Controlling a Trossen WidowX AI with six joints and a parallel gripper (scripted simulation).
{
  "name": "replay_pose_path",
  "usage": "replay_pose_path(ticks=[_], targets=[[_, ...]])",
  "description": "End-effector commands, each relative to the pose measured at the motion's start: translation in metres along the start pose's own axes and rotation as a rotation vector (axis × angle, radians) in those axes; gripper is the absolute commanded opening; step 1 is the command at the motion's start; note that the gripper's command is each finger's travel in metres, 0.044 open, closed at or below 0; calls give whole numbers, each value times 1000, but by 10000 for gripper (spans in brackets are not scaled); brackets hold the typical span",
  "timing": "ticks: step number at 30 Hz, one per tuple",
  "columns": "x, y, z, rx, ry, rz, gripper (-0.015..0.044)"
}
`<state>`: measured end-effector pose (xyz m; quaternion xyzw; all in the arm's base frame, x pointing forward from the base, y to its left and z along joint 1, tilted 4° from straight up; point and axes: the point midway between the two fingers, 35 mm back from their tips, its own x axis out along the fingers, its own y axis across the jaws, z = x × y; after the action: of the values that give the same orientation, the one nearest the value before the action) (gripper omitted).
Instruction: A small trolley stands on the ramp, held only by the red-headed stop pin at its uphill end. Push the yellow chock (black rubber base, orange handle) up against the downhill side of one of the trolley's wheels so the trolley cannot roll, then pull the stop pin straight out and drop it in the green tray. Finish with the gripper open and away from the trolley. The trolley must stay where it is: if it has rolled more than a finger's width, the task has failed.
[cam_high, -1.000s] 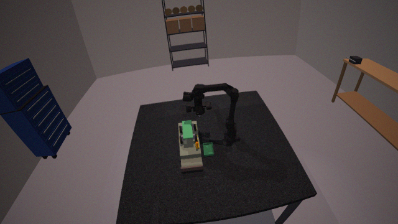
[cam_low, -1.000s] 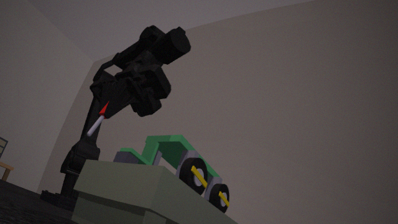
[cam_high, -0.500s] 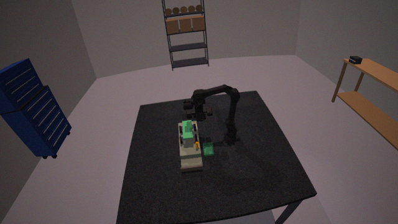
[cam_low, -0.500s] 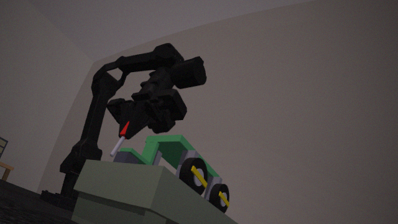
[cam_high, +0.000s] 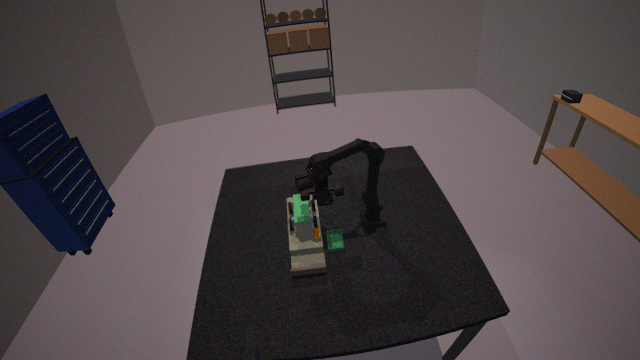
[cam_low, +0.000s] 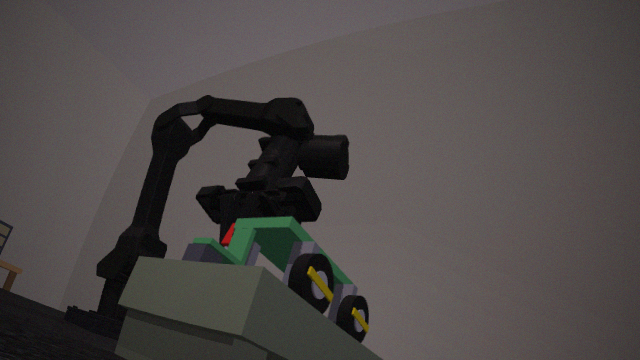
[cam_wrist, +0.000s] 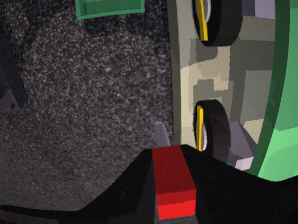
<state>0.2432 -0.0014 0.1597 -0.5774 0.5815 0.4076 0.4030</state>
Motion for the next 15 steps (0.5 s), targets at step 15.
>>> replay_pose_path(ticks=[15], targets=[[-7,3,70,2,-9,5,0]])
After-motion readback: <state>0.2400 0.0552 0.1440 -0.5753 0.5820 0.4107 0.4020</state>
